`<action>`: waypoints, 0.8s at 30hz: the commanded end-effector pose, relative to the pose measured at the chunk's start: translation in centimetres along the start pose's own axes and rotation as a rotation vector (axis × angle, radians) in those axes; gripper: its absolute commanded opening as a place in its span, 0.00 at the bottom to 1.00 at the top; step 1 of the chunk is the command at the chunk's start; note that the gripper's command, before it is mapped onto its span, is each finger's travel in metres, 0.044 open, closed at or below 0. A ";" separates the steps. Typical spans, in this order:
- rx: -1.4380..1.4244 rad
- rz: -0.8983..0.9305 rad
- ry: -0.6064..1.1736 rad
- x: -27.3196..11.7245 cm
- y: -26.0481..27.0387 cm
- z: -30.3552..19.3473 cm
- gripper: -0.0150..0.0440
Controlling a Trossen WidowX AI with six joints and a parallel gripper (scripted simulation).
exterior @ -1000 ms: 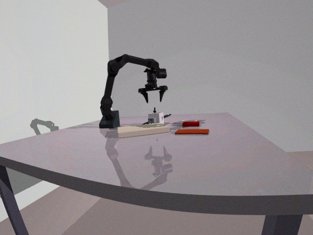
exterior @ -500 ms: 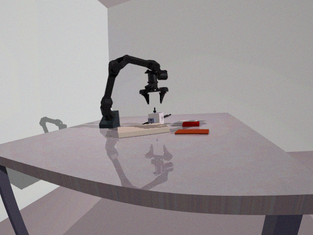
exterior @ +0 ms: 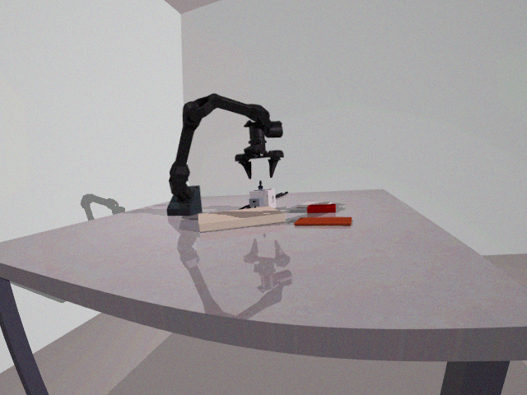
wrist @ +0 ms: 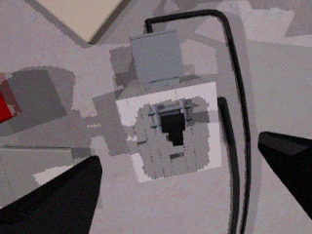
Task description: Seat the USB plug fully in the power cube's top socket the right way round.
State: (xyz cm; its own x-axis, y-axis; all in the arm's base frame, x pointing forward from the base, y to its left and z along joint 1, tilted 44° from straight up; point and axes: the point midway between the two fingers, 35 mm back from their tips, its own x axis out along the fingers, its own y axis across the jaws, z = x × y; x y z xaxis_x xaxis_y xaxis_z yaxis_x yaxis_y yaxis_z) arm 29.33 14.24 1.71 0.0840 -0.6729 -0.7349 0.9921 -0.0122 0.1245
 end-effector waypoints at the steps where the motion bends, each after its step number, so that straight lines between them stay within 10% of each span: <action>1: -0.002 0.000 -0.006 0.6 0.1 0.2 1.00; 16: -0.001 0.000 -0.006 1.6 0.1 0.2 1.00; 24: 0.001 -0.001 -0.001 1.4 0.0 0.1 0.64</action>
State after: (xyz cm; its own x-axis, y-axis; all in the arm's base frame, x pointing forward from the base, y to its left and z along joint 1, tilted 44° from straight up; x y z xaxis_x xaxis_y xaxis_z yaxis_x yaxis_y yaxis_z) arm 29.43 13.23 0.72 0.0817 -0.6739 -0.7343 0.9923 -0.0139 0.1232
